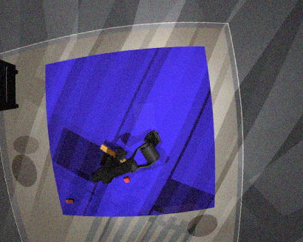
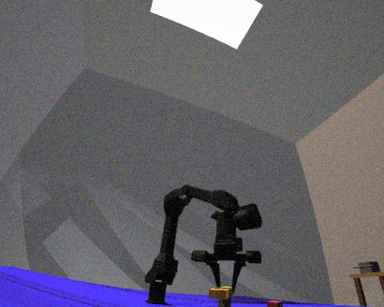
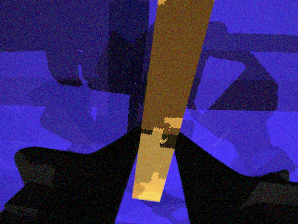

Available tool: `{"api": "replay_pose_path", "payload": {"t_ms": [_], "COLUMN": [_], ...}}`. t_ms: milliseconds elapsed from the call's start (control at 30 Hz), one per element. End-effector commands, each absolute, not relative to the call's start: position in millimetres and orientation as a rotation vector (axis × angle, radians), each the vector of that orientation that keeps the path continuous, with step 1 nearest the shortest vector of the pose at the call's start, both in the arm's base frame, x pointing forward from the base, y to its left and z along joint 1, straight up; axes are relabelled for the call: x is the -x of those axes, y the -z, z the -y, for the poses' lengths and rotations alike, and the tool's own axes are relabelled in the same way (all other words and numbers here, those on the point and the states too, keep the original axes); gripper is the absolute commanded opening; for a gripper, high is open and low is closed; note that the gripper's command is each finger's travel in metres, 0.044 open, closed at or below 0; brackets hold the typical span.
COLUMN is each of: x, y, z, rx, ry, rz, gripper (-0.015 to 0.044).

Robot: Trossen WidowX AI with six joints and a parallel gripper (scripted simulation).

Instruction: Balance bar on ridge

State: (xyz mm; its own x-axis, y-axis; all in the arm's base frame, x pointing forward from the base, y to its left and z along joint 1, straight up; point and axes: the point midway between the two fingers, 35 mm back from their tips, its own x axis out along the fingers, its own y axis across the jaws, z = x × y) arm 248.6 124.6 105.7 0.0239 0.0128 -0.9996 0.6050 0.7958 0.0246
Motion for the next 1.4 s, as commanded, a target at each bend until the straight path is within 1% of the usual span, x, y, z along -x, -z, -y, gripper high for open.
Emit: {"api": "replay_pose_path", "payload": {"t_ms": [0,267,467,500,1367], "x": [-248.6,-248.6,-248.6,-248.6,-248.6], "y": [-105.7,-105.7,-105.7,-105.7,-105.7], "z": [-124.6,-124.6,-124.6,-124.6,-124.6], "rx": [-0.523,-0.523,-0.523,-0.523,-0.523], "ry": [0.492,0.492,0.492,0.492,0.492], "rz": [-1.491,-1.491,-1.491,-1.491,-1.491], "gripper": [0.0,0.0,0.0157,0.0167,0.017]}}
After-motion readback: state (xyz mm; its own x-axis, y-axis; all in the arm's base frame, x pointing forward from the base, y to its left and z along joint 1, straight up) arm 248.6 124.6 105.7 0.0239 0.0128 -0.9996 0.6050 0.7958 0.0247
